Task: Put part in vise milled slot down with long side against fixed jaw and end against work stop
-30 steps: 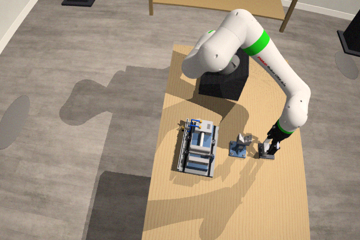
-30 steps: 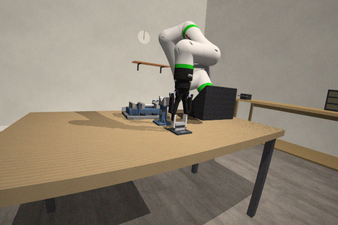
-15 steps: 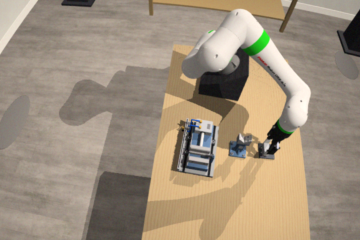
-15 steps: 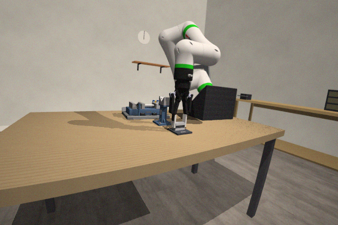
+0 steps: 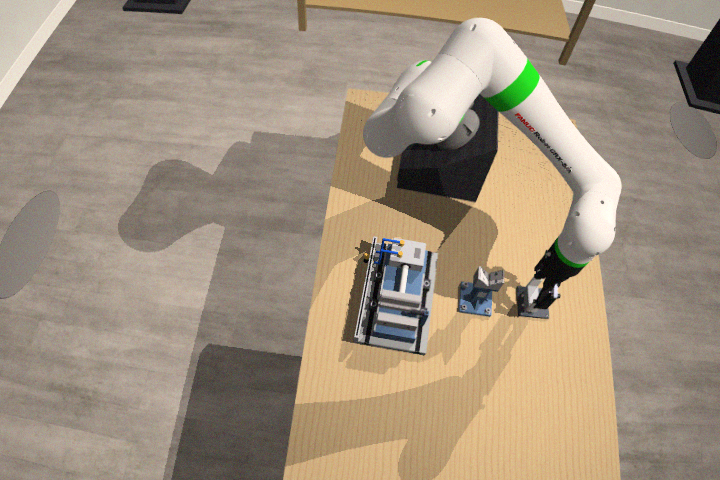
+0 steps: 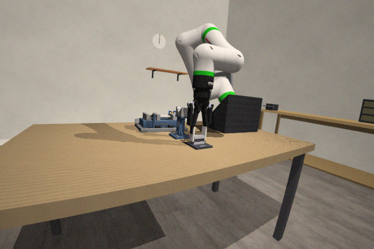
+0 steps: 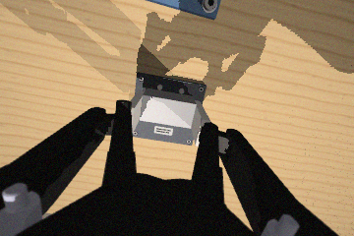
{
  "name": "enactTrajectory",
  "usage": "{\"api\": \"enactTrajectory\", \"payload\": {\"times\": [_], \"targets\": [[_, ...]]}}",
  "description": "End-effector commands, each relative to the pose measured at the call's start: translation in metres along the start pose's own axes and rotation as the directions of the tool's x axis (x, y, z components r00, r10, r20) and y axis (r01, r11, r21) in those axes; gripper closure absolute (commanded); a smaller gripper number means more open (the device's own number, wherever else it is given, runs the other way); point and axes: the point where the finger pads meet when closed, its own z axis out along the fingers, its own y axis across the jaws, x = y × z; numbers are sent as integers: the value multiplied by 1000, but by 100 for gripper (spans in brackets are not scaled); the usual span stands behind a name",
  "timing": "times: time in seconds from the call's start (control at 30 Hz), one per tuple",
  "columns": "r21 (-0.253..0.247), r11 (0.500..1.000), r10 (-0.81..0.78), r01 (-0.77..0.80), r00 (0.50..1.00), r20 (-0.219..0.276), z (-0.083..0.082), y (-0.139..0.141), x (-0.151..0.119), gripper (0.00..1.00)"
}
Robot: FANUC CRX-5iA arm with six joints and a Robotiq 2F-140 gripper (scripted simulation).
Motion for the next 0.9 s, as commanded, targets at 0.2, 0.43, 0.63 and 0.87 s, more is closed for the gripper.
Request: {"api": "enactTrajectory", "payload": {"times": [0.2, 0.43, 0.63, 0.87], "targets": [[0, 1000, 0, 0, 1000, 0, 0, 0, 0, 100], [0, 1000, 0, 0, 1000, 0, -3, 0, 0, 100], [0, 1000, 0, 0, 1000, 0, -10, 0, 0, 100], [0, 1000, 0, 0, 1000, 0, -20, 0, 0, 100]]}}
